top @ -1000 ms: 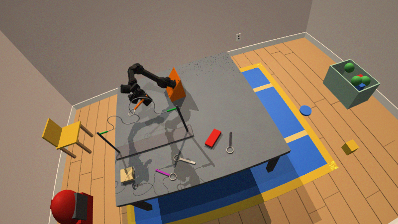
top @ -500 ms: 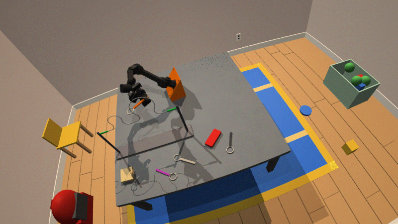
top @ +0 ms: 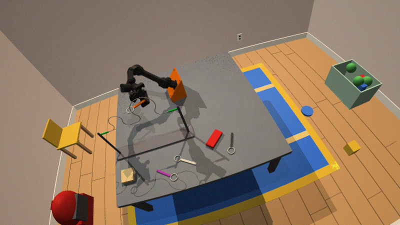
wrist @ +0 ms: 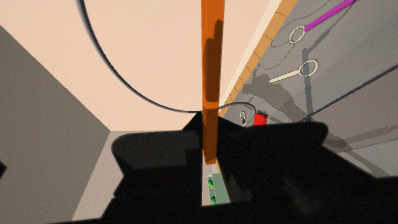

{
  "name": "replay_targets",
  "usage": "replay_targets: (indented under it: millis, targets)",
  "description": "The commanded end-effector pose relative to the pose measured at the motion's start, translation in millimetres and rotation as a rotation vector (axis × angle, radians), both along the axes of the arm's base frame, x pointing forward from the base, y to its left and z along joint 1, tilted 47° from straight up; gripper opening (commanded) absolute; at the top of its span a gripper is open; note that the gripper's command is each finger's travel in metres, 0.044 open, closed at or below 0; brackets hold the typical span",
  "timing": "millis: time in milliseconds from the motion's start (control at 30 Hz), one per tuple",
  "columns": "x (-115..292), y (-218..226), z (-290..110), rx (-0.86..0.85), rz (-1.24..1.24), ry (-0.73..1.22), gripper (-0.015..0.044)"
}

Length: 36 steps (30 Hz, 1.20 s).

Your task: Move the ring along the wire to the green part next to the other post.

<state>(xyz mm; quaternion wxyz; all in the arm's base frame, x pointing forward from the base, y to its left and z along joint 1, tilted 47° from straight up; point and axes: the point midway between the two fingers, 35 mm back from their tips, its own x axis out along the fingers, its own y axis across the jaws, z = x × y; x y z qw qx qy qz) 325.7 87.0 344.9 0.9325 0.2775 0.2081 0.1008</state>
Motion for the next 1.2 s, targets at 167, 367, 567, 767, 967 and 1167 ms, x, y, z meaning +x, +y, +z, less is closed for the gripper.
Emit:
replay_targets:
  millis: [167, 367, 567, 767, 967, 1167]
  targets:
    - [1, -3, -3, -0.122, -0.015, 0.000, -0.0150]
    - [2, -4, -4, -0.198, -0.025, -0.003, -0.0150]
    - [2, -6, -5, -0.275, -0.035, -0.005, -0.0150]
    - [2, -8, -5, -0.351, -0.046, -0.008, -0.0150]
    - [2, -10, -6, -0.427, -0.056, -0.011, -0.0150]
    - [3, -12, -6, -0.503, -0.067, -0.014, -0.0150]
